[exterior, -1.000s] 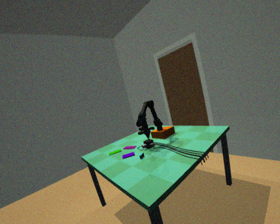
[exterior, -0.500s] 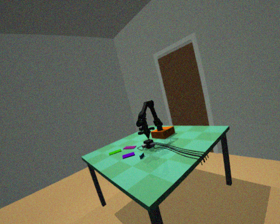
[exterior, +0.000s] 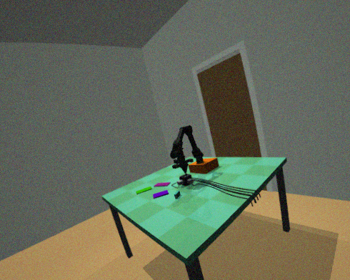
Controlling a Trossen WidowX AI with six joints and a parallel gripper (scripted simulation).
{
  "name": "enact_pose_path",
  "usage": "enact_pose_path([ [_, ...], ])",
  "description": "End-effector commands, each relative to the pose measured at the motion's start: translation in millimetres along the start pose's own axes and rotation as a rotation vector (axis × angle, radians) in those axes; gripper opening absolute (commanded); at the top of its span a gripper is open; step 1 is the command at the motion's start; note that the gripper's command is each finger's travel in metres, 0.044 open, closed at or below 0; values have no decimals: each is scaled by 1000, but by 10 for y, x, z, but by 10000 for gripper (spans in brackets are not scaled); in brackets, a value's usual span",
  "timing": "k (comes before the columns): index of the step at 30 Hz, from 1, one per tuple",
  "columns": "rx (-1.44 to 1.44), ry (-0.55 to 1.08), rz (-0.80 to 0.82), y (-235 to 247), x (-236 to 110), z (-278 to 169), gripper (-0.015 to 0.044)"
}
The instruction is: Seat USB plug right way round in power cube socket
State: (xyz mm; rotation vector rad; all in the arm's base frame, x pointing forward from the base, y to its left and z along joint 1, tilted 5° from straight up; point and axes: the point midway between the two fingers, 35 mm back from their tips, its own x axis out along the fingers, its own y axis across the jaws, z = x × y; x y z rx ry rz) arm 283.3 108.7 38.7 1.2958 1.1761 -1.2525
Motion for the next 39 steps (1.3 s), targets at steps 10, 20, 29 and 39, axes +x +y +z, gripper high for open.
enact_pose_path([
  [10, -2, -2, -4, -3, 26, 5, 0],
  [20, 0, 1, 0, 0, 1, -1, 79],
  [29, 0, 1, 0, 0, 1, -1, 95],
  [39, 0, 2, 1, 1, 0, -2, 95],
])
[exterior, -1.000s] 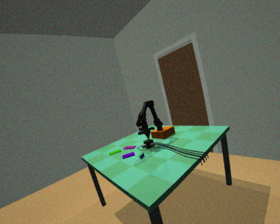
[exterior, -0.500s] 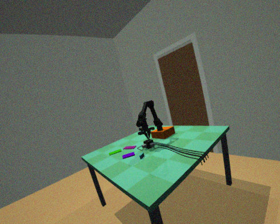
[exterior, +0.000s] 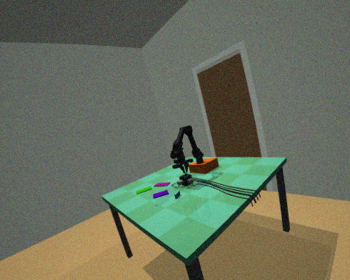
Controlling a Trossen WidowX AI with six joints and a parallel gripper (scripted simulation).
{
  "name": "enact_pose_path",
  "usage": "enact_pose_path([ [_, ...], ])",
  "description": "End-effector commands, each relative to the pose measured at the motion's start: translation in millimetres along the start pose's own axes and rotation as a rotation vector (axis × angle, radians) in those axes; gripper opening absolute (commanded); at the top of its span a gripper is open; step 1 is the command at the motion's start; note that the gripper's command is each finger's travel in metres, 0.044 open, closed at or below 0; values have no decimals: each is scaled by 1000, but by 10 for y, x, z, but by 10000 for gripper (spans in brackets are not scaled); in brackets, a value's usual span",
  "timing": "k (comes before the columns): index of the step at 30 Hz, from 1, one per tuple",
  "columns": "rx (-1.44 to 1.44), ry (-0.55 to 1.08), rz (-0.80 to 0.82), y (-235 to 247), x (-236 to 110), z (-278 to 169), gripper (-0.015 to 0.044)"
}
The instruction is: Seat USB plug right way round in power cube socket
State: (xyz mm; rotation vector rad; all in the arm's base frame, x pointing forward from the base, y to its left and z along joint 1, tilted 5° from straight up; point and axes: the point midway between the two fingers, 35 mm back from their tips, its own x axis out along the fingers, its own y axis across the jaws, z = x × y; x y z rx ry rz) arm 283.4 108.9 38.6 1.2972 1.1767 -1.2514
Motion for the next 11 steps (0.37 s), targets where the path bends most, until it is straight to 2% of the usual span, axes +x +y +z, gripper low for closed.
enact_pose_path([
  [1, 0, 0, 0, 0, -10, -1, 95],
  [11, 0, 0, 0, 1, -110, -10, 95],
])
